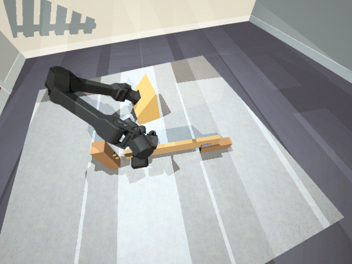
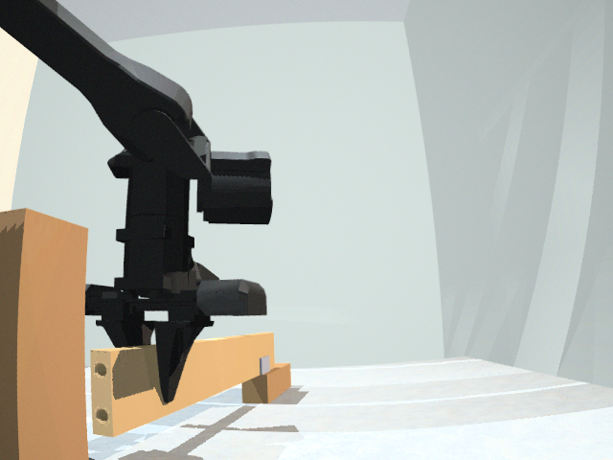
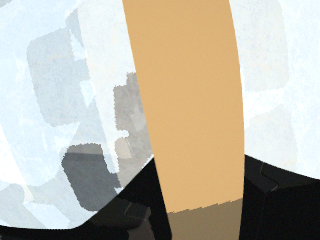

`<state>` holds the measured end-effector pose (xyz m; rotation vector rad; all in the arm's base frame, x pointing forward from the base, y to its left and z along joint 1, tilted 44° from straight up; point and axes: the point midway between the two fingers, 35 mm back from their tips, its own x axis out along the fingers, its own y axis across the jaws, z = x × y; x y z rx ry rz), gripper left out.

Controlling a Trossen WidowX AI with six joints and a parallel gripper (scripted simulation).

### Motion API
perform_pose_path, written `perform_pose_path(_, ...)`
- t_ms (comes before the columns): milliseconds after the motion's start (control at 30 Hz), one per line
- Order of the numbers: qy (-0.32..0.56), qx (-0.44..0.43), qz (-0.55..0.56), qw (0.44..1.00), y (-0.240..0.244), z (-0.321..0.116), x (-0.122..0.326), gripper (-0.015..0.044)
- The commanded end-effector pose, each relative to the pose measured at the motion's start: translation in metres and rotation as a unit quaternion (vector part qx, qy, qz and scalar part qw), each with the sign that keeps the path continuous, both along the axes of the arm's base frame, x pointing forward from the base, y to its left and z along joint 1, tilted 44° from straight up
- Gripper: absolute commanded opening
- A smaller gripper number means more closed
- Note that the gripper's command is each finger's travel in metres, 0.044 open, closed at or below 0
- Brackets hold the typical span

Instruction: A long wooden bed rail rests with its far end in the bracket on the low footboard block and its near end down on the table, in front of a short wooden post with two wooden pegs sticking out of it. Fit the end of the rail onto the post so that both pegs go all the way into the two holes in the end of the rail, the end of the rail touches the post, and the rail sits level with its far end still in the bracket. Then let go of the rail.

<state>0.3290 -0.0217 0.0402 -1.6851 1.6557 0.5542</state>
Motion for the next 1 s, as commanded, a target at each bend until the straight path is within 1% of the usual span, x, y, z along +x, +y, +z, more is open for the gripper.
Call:
perform_pose_path(0,0.001,-0.002,0.002,1.0,-0.0013,0.0015,-0.0001,0.0)
perform_pose_path(967,0.001,-0.002,0.002,1.0,-0.0071,0.0077,-0.0016,0.0)
